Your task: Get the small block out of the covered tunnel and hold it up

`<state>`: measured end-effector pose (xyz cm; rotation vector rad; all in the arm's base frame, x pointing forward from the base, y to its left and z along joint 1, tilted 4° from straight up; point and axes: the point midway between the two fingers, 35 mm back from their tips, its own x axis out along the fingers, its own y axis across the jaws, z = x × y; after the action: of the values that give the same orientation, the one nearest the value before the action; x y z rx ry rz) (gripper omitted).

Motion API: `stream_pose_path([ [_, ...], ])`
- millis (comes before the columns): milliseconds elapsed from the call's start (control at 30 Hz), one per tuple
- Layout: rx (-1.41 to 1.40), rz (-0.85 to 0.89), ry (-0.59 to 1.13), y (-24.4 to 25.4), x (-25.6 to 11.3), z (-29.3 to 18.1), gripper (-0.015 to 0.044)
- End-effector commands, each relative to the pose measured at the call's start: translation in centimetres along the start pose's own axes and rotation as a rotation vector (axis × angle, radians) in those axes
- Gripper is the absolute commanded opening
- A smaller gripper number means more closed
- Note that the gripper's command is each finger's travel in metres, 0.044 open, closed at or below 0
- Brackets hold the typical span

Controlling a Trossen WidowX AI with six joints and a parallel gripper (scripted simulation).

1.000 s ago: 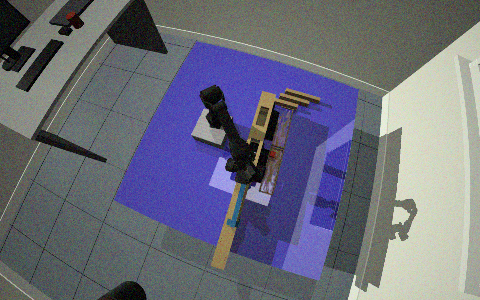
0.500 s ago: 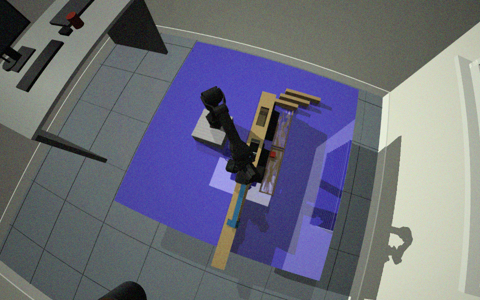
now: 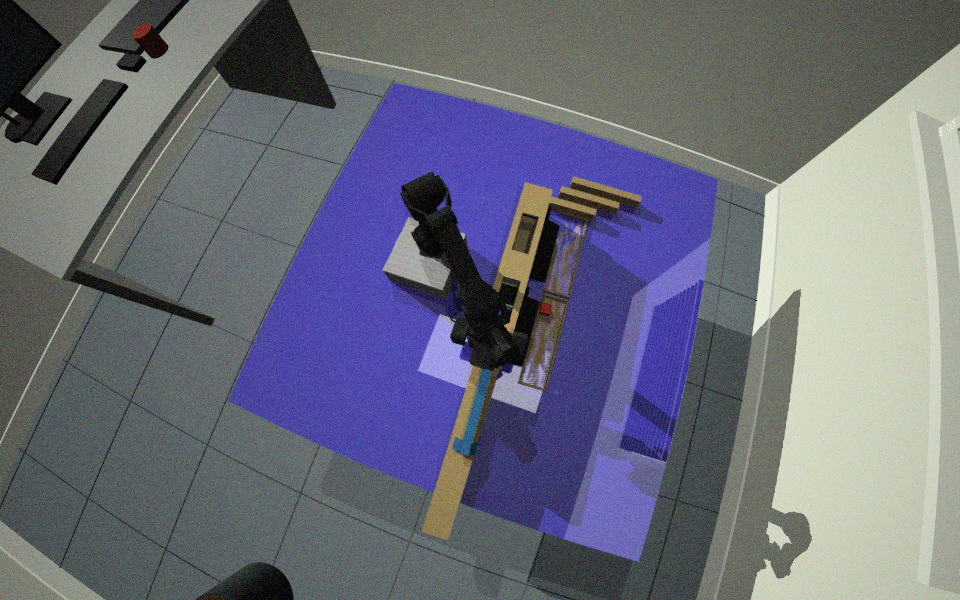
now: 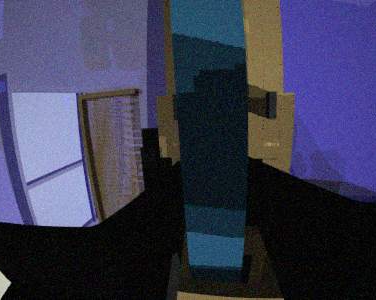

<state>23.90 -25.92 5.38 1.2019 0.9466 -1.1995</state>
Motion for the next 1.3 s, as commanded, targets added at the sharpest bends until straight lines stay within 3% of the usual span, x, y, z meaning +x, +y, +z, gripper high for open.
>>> stream_pose_path([
  [0, 0.003, 0.012, 0.004, 0.3, 0.0, 0.1, 0.0000],
  [667, 0.006, 0.006, -0.002, -0.1, 1.6, 5.7, 0.0000],
  [1267, 0.006, 0.006, -0.002, -0.2, 1.7, 5.9, 0.0000],
])
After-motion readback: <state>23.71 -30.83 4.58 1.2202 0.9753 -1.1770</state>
